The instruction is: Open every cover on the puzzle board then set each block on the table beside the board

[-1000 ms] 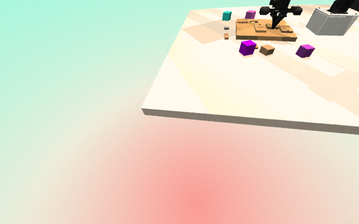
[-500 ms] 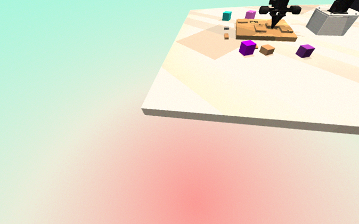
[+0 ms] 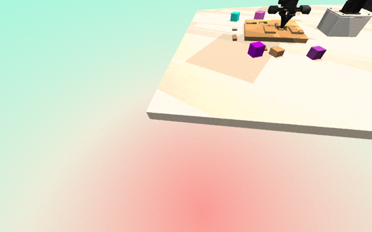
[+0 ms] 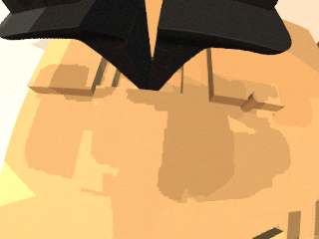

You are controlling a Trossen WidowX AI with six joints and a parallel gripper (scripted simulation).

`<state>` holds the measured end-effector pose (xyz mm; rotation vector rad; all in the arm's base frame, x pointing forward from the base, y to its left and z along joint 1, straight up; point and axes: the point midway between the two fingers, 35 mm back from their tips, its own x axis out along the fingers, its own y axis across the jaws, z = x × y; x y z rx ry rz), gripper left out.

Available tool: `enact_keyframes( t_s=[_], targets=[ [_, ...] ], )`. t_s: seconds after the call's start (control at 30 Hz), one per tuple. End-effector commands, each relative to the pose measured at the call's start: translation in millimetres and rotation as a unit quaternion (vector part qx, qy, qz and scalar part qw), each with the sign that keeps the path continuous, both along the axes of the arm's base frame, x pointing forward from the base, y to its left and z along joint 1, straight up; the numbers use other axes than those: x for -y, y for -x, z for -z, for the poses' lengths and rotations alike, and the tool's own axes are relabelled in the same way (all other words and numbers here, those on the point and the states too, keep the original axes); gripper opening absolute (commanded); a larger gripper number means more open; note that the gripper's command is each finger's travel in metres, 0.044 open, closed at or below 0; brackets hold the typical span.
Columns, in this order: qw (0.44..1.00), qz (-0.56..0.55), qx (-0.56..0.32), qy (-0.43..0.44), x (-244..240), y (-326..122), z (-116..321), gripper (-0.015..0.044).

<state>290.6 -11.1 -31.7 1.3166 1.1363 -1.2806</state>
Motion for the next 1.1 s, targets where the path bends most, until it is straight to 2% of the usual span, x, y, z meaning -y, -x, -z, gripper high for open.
enact_keyframes(
  t_s=[0.0, 1.07],
  targets=[
    [1.000, -0.001, 0.001, 0.002, 4.8, 0.4, 0.3, 0.0000],
    [1.000, -0.001, 0.001, 0.003, 31.3, 5.6, -4.7, 0.0000]
  ],
)
